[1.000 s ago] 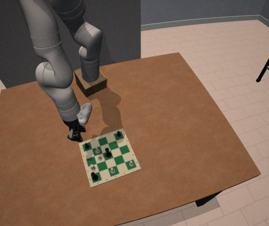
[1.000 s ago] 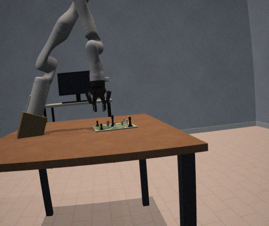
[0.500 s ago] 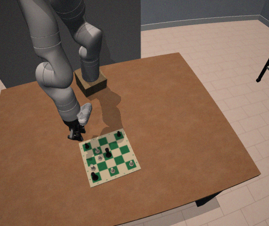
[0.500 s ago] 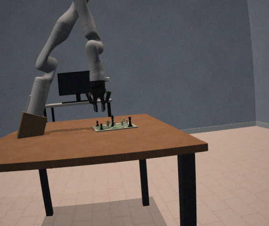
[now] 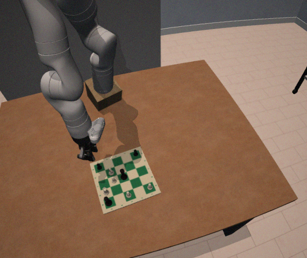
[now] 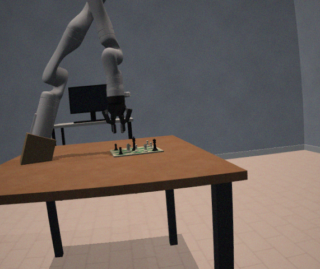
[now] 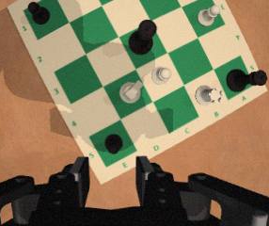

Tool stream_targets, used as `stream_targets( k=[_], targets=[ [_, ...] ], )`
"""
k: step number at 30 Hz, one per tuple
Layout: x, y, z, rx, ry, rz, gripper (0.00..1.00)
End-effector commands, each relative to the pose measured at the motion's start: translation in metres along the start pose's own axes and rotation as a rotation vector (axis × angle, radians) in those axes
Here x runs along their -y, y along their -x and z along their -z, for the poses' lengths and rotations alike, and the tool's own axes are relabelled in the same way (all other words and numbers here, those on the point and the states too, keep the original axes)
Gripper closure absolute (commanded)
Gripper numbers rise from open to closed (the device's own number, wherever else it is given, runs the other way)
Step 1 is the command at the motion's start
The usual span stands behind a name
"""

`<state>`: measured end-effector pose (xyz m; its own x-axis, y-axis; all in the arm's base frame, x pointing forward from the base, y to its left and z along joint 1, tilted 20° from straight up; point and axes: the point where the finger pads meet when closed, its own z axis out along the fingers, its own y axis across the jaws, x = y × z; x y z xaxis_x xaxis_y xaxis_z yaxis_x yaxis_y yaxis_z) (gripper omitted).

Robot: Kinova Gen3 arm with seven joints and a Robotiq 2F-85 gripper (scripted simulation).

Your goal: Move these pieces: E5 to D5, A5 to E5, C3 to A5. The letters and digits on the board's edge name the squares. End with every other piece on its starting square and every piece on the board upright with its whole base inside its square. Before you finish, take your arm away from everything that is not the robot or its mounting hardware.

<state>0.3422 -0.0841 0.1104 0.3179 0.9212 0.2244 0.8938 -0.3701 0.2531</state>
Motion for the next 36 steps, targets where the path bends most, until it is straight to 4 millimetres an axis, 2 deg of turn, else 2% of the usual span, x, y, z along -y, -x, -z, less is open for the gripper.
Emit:
stream_targets(
  k=[1,15,36],
  targets=[
    [0.000,0.000,0.000,0.000,0.001,0.000,0.66],
    [0.000,0.000,-0.008,0.000,0.001,0.000,0.66],
    [0.000,0.000,-0.036,0.000,0.001,0.000,0.66]
  ],
)
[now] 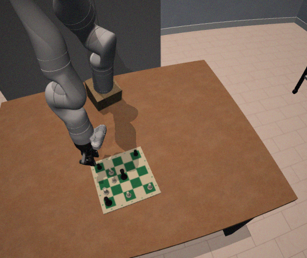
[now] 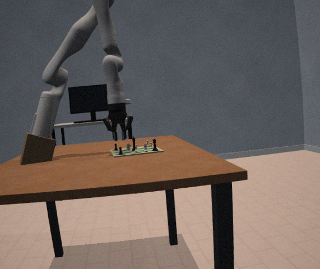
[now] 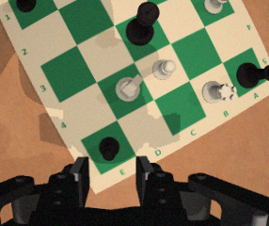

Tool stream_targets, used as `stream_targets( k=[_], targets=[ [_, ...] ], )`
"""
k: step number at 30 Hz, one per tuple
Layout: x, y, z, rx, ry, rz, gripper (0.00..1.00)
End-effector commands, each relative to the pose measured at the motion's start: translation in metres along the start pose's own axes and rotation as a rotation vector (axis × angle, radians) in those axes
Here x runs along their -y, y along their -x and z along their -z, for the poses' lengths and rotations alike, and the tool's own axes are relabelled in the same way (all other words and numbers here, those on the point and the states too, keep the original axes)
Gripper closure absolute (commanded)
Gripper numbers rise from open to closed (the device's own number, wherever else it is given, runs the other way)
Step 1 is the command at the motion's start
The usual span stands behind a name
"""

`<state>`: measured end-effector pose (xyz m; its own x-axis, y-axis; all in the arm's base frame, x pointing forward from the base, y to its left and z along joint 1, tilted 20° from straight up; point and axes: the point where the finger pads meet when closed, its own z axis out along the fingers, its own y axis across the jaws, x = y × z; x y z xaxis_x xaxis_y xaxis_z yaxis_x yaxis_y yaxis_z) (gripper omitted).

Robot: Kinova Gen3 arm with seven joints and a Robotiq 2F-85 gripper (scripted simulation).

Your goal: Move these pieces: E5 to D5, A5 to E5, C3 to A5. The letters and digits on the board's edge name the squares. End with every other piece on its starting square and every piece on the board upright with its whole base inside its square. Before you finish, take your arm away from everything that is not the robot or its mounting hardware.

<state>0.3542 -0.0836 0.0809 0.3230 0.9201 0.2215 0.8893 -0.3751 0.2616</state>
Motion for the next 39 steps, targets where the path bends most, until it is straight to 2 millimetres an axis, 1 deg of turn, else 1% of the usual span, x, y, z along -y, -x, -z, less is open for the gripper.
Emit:
stream_targets(
  k=[1,11,39],
  targets=[
    [0.003,-0.002,-0.006,-0.004,-0.009,0.004,0.66],
    [0.003,-0.002,-0.017,-0.004,-0.009,0.004,0.66],
    [0.003,-0.003,-0.020,-0.004,-0.009,0.004,0.66]
  ],
)
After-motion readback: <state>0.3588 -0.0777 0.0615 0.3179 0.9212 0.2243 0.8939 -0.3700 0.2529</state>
